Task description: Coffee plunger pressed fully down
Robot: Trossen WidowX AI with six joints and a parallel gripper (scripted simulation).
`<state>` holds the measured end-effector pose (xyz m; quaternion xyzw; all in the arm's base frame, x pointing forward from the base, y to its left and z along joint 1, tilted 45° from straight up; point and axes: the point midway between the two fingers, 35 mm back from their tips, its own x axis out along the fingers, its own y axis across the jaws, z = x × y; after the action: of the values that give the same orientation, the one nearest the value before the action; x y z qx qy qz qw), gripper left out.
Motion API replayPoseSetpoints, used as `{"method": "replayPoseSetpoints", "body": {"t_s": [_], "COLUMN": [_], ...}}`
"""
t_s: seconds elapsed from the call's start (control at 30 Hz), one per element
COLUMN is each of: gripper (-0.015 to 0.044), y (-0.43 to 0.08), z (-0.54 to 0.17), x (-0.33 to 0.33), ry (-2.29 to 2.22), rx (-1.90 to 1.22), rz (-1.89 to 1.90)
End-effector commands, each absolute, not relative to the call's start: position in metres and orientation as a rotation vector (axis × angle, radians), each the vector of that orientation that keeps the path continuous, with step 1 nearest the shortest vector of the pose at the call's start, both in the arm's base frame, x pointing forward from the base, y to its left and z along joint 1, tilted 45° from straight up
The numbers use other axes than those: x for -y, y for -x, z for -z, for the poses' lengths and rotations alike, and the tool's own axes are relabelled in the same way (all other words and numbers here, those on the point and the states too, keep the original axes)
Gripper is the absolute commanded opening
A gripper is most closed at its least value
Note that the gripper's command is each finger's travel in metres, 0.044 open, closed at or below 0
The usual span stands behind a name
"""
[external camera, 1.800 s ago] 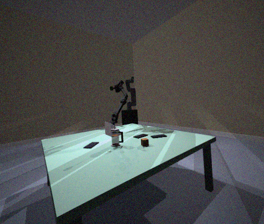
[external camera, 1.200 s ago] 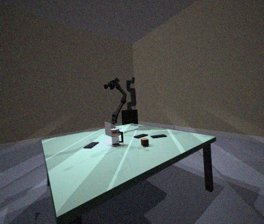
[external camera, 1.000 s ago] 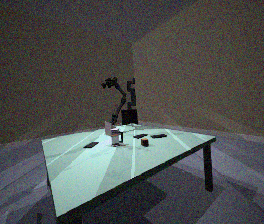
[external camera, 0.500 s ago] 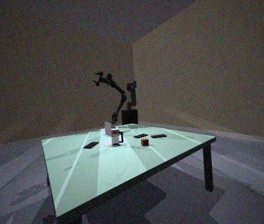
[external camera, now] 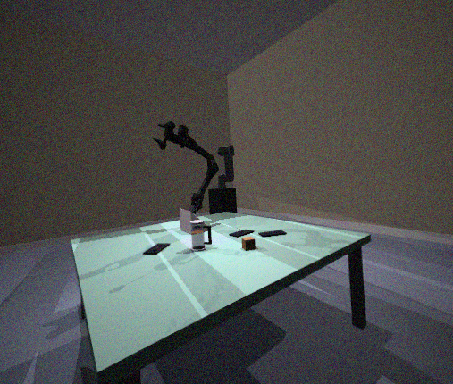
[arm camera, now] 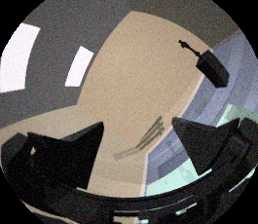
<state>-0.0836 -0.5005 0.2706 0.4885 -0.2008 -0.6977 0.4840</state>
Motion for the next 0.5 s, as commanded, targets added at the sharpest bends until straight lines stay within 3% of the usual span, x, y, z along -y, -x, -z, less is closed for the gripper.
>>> {"method": "replayPoseSetpoints", "body": {"t_s": [0.0,0.47], "gripper": [0.0440,0.0440], "y": [0.025,-0.183], "z": [-0.240,-0.148], "x": [0.501,0.417], "ry": [-1.201,-1.057], "rx": [0.280,-0.328], "rz": [1.550,0.824]}}
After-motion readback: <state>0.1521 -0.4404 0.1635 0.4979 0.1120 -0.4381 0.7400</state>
